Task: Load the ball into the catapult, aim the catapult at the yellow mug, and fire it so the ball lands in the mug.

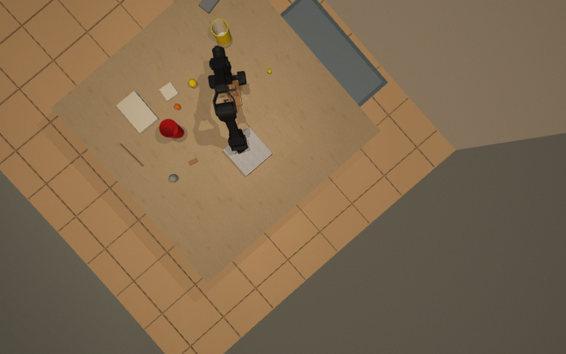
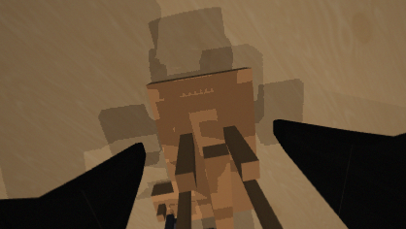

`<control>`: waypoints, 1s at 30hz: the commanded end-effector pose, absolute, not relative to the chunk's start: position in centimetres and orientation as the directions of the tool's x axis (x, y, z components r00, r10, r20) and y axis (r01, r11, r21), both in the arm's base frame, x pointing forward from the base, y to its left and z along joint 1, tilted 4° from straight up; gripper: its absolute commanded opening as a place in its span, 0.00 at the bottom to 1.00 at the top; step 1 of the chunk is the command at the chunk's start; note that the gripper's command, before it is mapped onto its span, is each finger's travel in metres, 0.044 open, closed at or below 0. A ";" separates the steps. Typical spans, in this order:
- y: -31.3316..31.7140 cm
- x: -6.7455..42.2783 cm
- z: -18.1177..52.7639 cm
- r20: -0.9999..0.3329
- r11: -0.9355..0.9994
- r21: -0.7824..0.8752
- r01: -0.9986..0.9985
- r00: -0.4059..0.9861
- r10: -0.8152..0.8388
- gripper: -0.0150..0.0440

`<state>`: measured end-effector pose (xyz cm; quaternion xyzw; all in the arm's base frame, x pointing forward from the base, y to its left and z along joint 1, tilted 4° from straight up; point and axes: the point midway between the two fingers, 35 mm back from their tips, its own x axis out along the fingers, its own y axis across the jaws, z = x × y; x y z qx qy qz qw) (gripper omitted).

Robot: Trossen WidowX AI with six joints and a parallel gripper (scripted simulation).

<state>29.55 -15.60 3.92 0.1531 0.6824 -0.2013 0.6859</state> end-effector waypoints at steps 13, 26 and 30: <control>-15.6 29.4 3.1 -0.998 0.872 -0.065 0.485 -0.018 -0.064 0.78; -15.6 29.4 3.4 -0.998 0.872 -0.065 0.485 -0.018 -0.064 0.40; -15.3 29.5 7.8 -0.998 0.872 -0.066 0.485 -0.019 -0.065 0.25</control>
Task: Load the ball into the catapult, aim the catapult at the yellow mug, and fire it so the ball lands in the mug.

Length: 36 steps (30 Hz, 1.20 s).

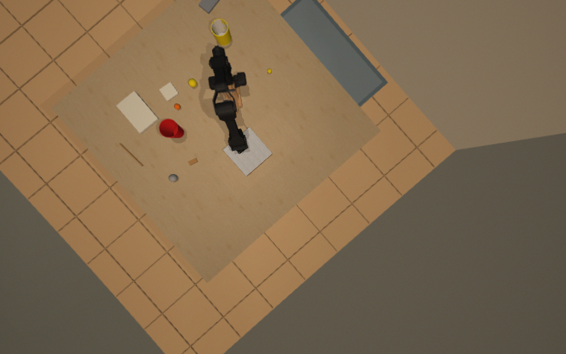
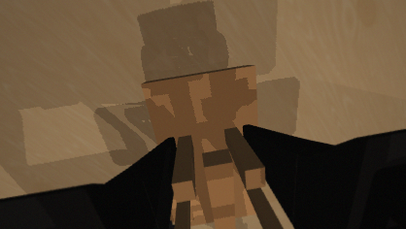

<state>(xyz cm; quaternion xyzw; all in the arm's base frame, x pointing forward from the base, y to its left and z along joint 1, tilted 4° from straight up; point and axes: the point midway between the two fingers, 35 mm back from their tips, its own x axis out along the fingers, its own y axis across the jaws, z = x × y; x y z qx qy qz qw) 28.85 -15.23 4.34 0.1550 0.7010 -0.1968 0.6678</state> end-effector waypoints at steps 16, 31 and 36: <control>-15.5 29.6 6.3 -0.998 0.873 -0.068 0.483 -0.025 -0.064 0.25; -15.7 29.5 3.8 -0.998 0.873 -0.068 0.482 -0.026 -0.063 0.25; -15.7 29.4 3.0 -0.998 0.874 -0.068 0.482 -0.027 -0.063 0.25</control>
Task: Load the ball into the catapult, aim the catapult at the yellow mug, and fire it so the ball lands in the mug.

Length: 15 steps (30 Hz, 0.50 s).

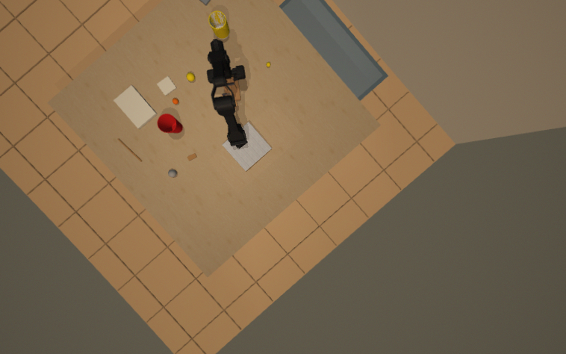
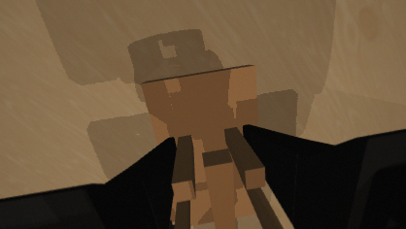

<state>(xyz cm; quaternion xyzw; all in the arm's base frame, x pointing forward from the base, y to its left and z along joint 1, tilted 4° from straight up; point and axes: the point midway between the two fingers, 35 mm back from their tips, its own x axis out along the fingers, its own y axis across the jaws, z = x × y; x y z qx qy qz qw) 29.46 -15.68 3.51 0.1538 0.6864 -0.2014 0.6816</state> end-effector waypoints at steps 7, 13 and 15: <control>-15.7 29.4 3.3 -0.998 0.872 -0.067 0.486 -0.024 -0.063 0.25; -15.7 29.4 3.3 -0.998 0.872 -0.067 0.486 -0.024 -0.063 0.52; -15.7 29.4 3.3 -0.998 0.872 -0.067 0.486 -0.024 -0.063 0.61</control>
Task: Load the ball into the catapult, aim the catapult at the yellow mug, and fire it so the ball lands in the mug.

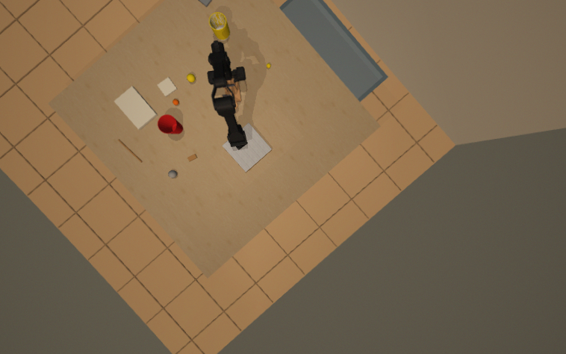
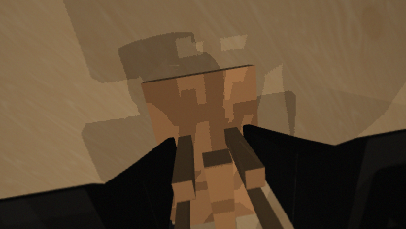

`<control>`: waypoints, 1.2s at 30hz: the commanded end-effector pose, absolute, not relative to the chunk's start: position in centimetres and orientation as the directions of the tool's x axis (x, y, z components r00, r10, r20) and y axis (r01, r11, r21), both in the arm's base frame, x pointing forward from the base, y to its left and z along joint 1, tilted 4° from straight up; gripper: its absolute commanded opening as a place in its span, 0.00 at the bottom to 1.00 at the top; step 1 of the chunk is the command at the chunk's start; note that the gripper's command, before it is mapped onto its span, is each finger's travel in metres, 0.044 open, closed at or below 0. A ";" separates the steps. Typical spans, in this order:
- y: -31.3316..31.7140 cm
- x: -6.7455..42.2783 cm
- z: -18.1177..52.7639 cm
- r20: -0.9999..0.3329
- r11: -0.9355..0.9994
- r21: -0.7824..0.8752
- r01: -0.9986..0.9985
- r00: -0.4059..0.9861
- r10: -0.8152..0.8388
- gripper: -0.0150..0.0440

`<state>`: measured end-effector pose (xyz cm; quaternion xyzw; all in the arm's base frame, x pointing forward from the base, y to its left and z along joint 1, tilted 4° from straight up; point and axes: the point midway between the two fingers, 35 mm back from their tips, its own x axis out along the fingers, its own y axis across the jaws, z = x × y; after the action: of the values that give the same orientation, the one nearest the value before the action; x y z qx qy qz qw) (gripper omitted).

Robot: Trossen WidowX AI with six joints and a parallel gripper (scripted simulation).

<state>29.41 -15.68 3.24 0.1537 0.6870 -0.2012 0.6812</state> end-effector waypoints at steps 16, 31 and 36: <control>-15.0 29.7 13.3 -0.998 0.872 -0.066 0.485 -0.025 -0.062 1.00; -15.2 29.4 8.1 -0.998 0.874 -0.068 0.482 -0.027 -0.063 1.00; -15.3 29.4 7.9 -0.998 0.874 -0.068 0.482 -0.027 -0.063 1.00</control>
<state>29.46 -15.22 8.30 0.1537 0.6871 -0.2011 0.6811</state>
